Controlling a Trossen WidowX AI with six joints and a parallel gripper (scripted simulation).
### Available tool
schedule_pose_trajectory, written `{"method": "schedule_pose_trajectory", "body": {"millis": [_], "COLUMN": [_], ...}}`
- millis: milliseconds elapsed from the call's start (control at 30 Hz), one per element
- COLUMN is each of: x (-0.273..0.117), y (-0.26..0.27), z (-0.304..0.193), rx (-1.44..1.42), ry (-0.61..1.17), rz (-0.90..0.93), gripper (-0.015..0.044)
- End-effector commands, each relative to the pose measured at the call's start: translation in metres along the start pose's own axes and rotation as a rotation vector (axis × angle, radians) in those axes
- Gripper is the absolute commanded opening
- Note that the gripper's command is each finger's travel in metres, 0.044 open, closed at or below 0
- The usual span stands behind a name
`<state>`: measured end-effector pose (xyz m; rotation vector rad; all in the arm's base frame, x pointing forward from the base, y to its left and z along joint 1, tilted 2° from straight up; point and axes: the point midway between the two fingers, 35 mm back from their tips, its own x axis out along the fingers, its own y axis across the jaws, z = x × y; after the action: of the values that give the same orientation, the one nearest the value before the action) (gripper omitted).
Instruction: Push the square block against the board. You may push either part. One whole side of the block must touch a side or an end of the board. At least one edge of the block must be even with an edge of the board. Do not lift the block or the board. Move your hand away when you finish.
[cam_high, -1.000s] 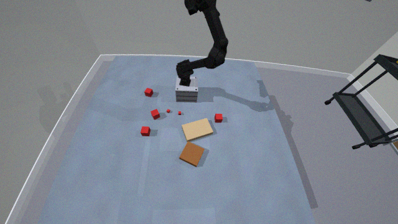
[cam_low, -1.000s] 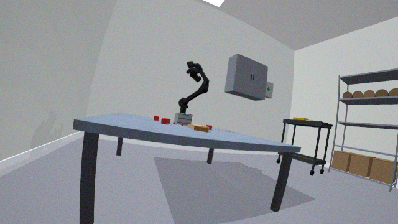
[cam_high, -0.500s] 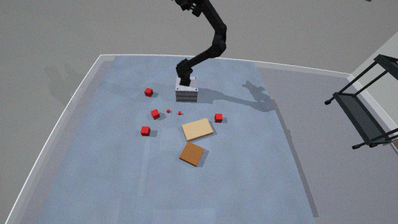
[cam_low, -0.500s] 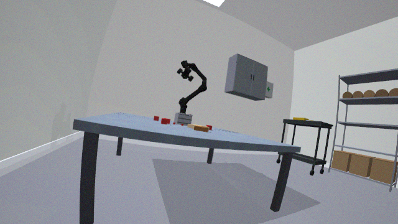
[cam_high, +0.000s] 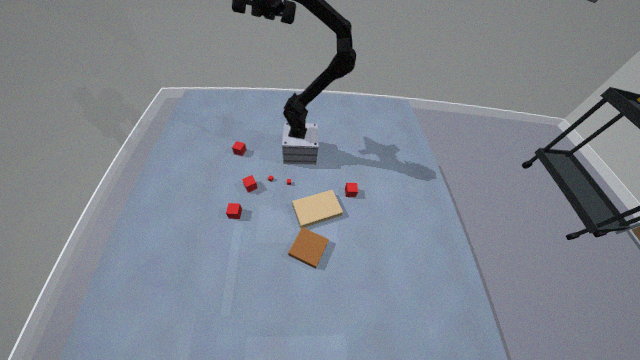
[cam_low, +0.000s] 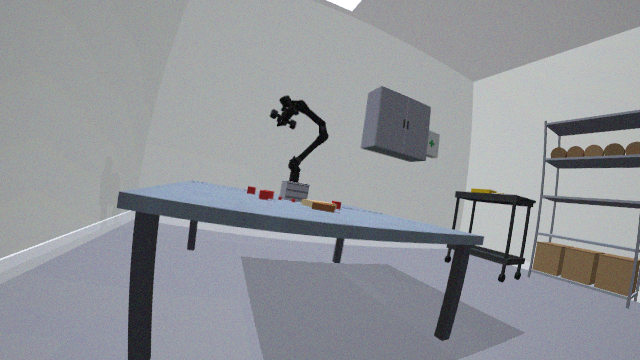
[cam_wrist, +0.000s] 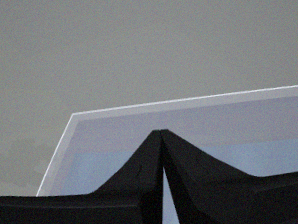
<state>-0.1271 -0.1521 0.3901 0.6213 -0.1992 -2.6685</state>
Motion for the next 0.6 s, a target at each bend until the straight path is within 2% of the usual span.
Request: {"method": "schedule_pose_trajectory", "body": {"millis": [0, 200, 567], "x": [0.0, -0.008, -0.018], "y": [0.026, 0.066, 0.094], "z": [-0.015, -0.042, -0.075], "rx": [-0.075, -0.18, -0.371], "ry": [0.056, 0.139, 0.213], "rz": [0.085, 0.219, 0.333], "gripper": [0.0, 0.0, 0.0]}}
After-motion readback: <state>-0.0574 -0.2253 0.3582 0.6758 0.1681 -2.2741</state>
